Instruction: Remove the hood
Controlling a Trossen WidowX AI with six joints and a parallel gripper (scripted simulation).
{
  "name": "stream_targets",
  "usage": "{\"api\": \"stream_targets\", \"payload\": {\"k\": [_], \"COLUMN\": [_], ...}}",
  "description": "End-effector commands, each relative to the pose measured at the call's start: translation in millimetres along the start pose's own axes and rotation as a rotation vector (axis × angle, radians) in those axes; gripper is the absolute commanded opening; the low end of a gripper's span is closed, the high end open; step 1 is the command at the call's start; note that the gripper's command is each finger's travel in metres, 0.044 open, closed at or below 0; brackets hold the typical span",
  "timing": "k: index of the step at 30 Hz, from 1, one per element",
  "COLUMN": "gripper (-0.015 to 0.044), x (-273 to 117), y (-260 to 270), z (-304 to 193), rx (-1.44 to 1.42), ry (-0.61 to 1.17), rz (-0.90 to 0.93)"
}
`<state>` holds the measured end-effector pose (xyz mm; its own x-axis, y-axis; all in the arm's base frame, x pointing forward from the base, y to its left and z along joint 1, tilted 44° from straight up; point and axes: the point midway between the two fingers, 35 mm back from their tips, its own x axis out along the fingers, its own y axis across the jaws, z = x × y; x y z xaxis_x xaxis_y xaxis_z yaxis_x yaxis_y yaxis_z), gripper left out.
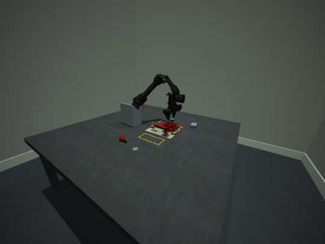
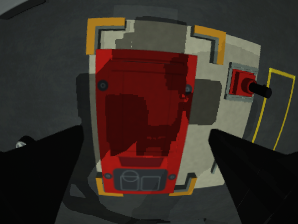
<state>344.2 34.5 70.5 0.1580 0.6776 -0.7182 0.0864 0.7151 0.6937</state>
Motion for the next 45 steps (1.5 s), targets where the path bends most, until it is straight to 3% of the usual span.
{"api": "stream_targets", "payload": {"k": [1, 45], "gripper": [0.044, 0.044], "x": [4.9, 43.1], "y": [-0.3, -0.5], "z": [-2.0, -4.0], "rx": [0.009, 0.009], "ry": [0.005, 0.005], "rz": [0.004, 0.007]}}
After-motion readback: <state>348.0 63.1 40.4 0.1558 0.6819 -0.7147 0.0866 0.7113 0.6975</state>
